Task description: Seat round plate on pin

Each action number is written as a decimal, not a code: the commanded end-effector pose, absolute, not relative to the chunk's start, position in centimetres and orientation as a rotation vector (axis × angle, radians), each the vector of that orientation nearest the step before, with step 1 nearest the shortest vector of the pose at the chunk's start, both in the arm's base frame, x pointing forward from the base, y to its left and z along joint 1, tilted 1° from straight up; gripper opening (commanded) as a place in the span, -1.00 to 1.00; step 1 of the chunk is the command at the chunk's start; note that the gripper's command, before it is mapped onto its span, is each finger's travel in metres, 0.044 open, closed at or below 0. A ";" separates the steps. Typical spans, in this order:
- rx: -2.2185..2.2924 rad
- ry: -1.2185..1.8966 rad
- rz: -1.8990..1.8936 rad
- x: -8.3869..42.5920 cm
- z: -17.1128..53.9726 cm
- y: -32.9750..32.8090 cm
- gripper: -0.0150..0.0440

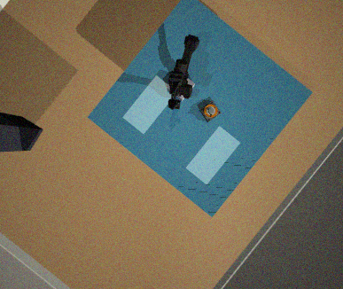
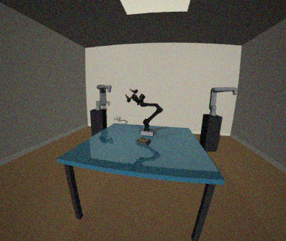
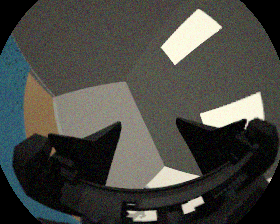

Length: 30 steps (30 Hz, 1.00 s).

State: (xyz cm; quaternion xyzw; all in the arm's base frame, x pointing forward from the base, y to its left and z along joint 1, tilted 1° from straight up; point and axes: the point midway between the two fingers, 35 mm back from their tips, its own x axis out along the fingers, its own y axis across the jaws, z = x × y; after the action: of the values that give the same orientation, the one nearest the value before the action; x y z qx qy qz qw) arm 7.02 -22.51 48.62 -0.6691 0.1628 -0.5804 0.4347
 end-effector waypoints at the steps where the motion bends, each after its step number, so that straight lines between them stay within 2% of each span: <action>1: -1.649 0.404 -1.431 7.3 48.4 -22.8 0.78; 8: -1.142 0.437 -1.007 16.4 40.0 -28.8 0.15; 10: -1.083 0.449 -0.956 17.7 38.8 -29.0 -0.03; 15: -0.753 0.561 -0.665 24.9 31.1 -28.1 -0.47; 23: -0.342 0.841 -0.347 31.4 20.5 -22.5 -0.49; 26: -0.248 0.936 -0.281 32.2 18.0 -20.4 -0.49; 30: -0.047 1.212 -0.156 32.8 12.3 -14.5 -0.49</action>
State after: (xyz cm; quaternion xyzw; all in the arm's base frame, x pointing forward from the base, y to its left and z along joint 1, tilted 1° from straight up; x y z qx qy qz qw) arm 32.52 -19.03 16.44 -0.0918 0.4769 -0.1168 0.8663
